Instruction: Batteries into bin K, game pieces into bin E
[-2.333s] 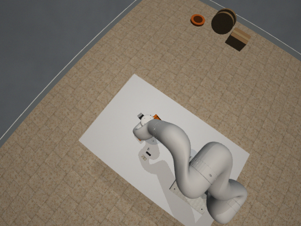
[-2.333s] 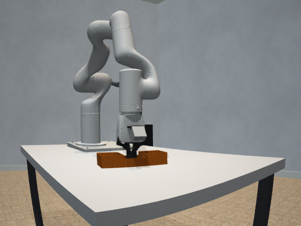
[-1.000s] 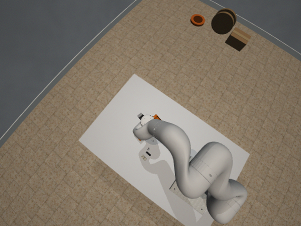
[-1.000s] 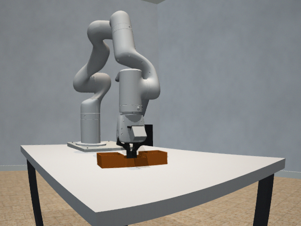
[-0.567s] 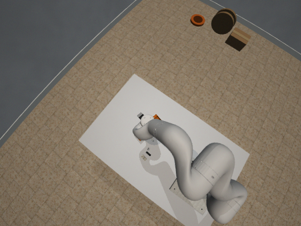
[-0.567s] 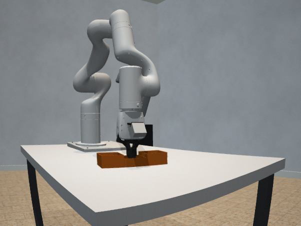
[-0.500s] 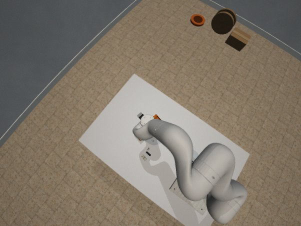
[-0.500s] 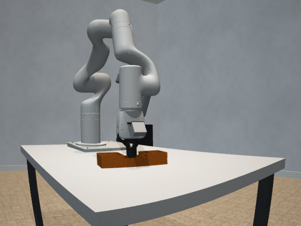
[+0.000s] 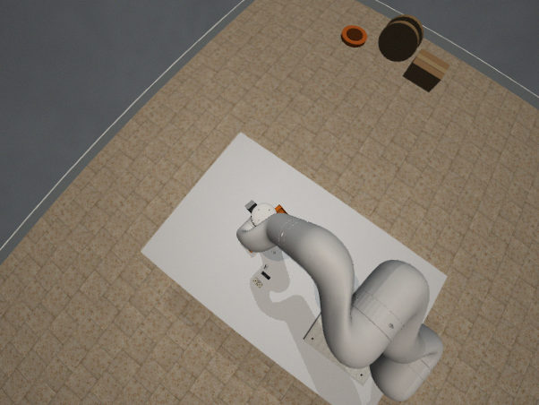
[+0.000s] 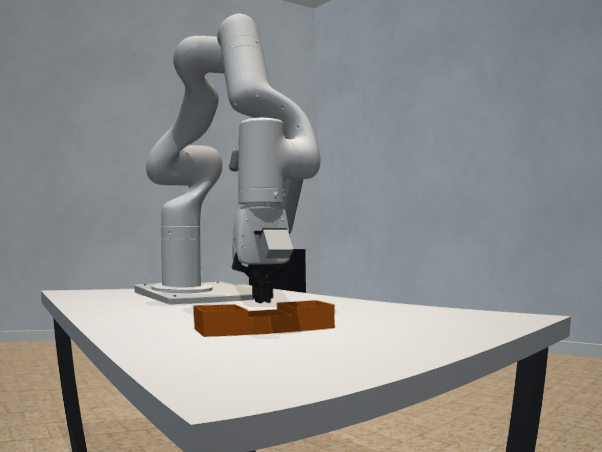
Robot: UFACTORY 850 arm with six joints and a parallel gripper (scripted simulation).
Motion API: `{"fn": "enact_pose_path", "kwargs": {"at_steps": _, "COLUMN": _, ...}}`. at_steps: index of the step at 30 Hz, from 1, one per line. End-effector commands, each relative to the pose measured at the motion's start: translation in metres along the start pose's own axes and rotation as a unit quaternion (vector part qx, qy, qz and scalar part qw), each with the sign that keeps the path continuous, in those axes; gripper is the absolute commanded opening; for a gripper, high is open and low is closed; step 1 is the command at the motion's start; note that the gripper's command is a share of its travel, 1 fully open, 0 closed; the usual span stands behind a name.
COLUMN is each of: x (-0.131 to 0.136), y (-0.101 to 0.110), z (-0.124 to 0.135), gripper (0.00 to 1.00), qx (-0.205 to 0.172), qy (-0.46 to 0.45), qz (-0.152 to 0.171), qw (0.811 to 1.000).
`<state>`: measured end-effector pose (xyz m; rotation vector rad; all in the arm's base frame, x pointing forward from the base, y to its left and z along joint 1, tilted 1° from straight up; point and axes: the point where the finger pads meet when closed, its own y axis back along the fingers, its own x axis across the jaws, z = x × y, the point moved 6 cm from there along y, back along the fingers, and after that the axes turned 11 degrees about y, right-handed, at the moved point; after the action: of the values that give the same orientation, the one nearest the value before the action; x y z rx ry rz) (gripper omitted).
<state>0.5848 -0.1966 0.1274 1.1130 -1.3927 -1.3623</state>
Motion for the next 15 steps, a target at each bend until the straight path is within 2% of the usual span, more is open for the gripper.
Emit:
{"fn": "enact_pose_path", "kwargs": {"at_steps": 1, "x": 0.000, "y": 0.011, "z": -0.001, "gripper": 0.07, "qx": 0.001, "qy": 0.000, "qz": 0.000, "qw": 1.000}}
{"fn": "enact_pose_path", "kwargs": {"at_steps": 5, "x": 0.000, "y": 0.023, "z": -0.001, "gripper": 0.07, "qx": 0.001, "qy": 0.000, "qz": 0.000, "qw": 1.000}}
{"fn": "enact_pose_path", "kwargs": {"at_steps": 8, "x": 0.000, "y": 0.023, "z": -0.001, "gripper": 0.07, "qx": 0.001, "qy": 0.000, "qz": 0.000, "qw": 1.000}}
{"fn": "enact_pose_path", "kwargs": {"at_steps": 15, "x": -0.035, "y": 0.023, "z": -0.003, "gripper": 0.07, "qx": 0.001, "qy": 0.000, "qz": 0.000, "qw": 1.000}}
